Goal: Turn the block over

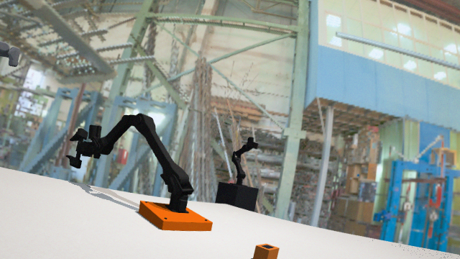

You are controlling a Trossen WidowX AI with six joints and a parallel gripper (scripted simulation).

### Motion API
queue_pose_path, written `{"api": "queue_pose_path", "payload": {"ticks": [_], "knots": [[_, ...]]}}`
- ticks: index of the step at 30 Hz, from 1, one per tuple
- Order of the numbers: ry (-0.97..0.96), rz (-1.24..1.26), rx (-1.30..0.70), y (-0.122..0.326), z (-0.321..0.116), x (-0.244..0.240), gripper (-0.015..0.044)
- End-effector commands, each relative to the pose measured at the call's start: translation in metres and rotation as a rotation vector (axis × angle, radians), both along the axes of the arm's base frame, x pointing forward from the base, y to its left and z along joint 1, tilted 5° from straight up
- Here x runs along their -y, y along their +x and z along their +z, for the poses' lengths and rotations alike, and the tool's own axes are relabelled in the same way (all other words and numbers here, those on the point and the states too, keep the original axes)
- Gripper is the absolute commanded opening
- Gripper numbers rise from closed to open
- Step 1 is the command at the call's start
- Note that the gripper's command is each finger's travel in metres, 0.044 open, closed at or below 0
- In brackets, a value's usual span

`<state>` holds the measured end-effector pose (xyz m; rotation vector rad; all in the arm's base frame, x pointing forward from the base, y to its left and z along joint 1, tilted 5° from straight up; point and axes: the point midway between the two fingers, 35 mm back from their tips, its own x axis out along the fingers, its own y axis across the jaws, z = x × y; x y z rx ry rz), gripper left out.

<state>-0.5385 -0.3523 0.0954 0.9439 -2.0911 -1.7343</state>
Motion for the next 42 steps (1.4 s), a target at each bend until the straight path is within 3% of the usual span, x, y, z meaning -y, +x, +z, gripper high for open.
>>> {"api": "queue_pose_path", "payload": {"ticks": [1,9,20,30,42], "knots": [[0.004,0.004,-0.001,0.002,0.000,0.002,0.0426],[0.158,0.208,-0.028,0.085,-0.002,0.091,0.0440],[0.309,0.529,-0.058,0.238,0.000,0.188,0.0440],[0.538,0.846,-0.150,0.398,-0.004,0.226,0.0440],[0.775,1.272,-0.388,0.608,-0.009,0.207,0.0440]]}}
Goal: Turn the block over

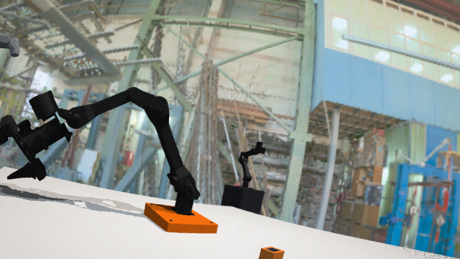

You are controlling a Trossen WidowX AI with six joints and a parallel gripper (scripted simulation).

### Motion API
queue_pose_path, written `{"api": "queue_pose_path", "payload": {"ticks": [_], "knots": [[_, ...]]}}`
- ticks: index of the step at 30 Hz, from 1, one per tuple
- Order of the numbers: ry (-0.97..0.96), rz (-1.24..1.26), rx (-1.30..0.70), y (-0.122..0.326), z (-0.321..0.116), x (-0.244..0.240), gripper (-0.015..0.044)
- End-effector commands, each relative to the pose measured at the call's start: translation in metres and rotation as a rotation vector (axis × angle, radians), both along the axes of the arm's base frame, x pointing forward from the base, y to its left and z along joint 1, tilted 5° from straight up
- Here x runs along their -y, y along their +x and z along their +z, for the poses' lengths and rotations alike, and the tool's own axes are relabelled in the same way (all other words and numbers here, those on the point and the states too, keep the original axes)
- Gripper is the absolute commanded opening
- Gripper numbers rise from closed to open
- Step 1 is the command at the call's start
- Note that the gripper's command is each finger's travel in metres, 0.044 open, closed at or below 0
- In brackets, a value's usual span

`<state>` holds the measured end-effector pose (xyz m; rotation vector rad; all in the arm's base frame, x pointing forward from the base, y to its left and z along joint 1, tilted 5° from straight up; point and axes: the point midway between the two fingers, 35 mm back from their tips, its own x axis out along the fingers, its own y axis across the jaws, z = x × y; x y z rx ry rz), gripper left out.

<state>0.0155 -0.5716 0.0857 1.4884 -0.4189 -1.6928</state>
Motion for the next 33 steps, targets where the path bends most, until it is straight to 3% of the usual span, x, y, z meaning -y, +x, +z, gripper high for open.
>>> {"api": "queue_pose_path", "payload": {"ticks": [1,10,19,26,33], "knots": [[0.051,0.188,-0.079,0.071,0.001,-0.018,0.0440],[0.127,0.628,-0.256,0.214,0.007,-0.090,0.0440],[0.149,1.104,-0.456,0.325,0.018,-0.204,0.0440],[0.144,1.460,-0.593,0.382,0.025,-0.314,0.0440],[0.101,1.823,-0.747,0.403,0.034,-0.414,0.0440]]}}
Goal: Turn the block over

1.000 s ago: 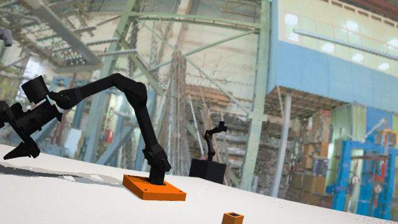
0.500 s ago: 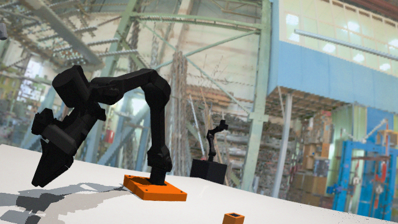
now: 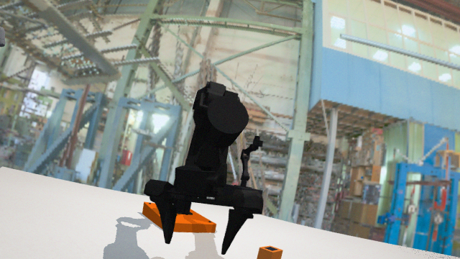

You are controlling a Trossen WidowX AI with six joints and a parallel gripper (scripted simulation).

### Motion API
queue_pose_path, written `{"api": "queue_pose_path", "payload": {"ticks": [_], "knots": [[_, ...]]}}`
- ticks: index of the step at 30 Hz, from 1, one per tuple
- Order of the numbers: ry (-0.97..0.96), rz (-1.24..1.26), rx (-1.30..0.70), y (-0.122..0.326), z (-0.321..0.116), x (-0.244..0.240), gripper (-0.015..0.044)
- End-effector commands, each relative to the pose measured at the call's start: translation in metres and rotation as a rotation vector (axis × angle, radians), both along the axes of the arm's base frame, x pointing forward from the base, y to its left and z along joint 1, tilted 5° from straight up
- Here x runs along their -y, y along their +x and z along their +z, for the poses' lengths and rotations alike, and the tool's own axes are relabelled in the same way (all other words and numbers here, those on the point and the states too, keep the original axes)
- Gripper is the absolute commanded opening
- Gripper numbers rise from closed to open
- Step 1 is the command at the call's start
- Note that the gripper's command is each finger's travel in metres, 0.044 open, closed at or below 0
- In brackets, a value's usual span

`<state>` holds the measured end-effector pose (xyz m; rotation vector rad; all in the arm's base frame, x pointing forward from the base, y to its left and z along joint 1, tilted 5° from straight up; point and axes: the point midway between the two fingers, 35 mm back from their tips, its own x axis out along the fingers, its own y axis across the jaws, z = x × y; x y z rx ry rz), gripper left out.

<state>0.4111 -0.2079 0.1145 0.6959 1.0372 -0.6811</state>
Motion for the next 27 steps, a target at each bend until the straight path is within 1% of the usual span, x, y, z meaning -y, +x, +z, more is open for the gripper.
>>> {"api": "queue_pose_path", "payload": {"ticks": [1,5,10,12,21,25,27], "knots": [[-0.014,0.265,-0.070,0.009,0.007,-0.068,0.0440],[-0.033,0.531,-0.153,0.004,0.014,-0.134,0.0440],[-0.066,0.872,-0.276,-0.021,0.025,-0.215,0.0440],[-0.075,0.956,-0.306,-0.030,0.028,-0.232,0.0440],[-0.076,0.967,-0.310,-0.033,0.026,-0.236,0.0440],[-0.076,0.967,-0.310,-0.030,-0.005,-0.236,0.0440],[-0.076,0.967,-0.310,-0.029,-0.007,-0.236,0.0440]]}}
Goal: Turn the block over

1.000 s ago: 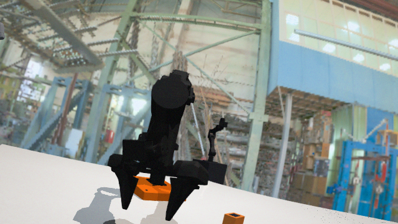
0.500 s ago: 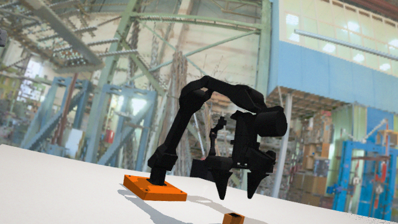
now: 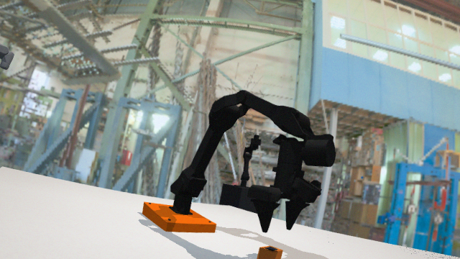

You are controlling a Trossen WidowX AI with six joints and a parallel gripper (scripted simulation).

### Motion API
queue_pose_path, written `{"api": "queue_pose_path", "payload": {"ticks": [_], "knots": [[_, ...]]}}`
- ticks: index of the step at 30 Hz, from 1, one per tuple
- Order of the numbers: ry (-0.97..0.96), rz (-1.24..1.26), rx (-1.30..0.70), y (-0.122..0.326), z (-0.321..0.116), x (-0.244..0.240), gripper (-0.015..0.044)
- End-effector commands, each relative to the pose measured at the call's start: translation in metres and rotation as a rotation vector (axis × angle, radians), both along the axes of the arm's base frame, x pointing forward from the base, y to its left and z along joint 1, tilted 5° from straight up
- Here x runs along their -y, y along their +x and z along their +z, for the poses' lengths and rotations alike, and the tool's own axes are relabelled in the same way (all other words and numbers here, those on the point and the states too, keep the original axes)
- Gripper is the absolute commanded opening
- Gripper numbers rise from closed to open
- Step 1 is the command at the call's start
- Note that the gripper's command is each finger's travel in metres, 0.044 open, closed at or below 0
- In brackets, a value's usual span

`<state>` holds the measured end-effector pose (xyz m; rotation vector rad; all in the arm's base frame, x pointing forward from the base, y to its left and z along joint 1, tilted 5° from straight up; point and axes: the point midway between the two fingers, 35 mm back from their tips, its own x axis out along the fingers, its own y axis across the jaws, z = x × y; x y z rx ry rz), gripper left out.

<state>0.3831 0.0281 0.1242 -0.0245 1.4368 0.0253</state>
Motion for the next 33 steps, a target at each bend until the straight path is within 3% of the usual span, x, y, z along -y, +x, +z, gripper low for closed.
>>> {"api": "queue_pose_path", "payload": {"ticks": [1,33], "knots": [[-0.005,0.008,-0.017,-0.001,-0.016,0.000,0.0440],[-0.005,0.008,-0.017,0.003,-0.064,-0.001,0.0440]]}}
